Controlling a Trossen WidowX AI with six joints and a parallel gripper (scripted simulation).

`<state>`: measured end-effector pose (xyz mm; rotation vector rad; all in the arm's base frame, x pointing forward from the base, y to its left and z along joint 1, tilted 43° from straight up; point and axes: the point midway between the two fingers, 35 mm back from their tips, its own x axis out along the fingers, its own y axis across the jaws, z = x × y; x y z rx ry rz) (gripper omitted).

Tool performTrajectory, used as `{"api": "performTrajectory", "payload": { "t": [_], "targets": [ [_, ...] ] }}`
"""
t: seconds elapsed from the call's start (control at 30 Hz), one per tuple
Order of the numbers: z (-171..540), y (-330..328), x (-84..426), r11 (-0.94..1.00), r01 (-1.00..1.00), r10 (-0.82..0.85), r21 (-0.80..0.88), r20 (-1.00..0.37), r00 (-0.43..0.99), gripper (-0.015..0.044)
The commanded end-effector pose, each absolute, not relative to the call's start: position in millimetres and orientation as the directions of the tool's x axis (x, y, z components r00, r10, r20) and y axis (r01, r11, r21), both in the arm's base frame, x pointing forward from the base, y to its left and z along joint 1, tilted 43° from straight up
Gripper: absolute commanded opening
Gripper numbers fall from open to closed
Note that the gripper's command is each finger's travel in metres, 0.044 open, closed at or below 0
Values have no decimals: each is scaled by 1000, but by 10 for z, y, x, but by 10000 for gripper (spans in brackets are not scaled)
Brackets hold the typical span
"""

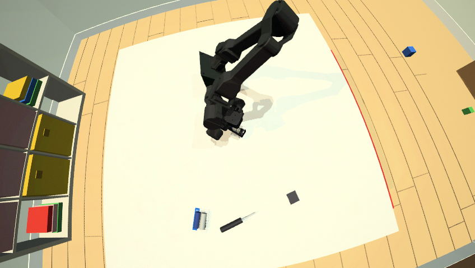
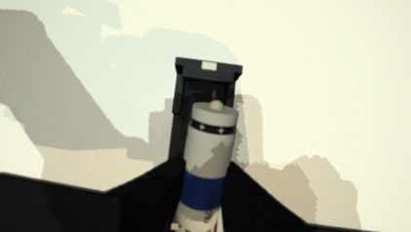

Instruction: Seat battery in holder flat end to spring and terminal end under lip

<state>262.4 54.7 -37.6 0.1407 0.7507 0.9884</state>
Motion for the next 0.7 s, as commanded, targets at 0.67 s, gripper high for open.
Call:
{"api": "performTrajectory", "payload": {
  "t": [0.67],
  "targets": [
    [-390,598,2658,554,-727,726,407,-663,182,65]
  ]
}}
